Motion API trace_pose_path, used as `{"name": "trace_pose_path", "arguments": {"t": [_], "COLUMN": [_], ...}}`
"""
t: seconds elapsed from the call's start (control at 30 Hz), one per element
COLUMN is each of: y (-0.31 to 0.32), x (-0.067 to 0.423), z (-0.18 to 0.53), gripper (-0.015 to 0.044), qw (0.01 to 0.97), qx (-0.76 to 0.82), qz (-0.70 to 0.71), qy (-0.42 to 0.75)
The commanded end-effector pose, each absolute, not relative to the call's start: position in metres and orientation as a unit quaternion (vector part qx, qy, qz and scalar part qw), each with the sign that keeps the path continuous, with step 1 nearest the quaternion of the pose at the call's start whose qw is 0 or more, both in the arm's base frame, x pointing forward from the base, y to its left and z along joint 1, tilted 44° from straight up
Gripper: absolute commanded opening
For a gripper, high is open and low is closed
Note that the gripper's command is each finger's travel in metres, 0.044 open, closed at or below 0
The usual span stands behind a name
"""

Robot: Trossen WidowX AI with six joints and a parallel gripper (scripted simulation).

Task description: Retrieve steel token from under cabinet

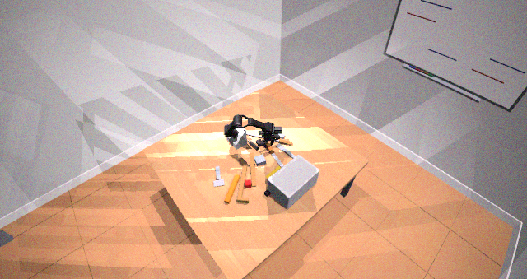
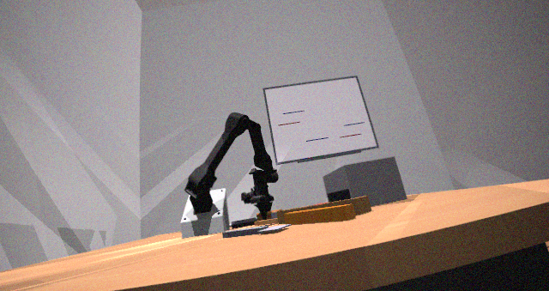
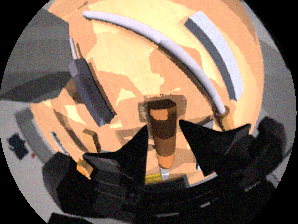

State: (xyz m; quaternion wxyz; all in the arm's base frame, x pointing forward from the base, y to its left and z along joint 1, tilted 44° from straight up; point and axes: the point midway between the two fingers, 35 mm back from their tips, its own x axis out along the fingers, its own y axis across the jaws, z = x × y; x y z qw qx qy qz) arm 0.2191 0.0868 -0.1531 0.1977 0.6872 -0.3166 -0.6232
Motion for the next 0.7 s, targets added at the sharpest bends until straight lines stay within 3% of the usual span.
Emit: {"name": "trace_pose_path", "arguments": {"t": [0.0, 0.3, 0.43, 0.67], "y": [0.087, 0.087, 0.087, 0.0865], "x": [0.2192, 0.2192, 0.2192, 0.2242], "z": [-0.153, -0.153, -0.153, -0.1523], "gripper": [0.0165, 0.0105, 0.0, 0.0], "qw": [0.198, 0.198, 0.198, 0.199], "qx": [0.687, 0.687, 0.687, 0.687], "qz": [-0.623, -0.623, -0.623, -0.624], "qy": [-0.317, -0.317, -0.317, -0.317]}}
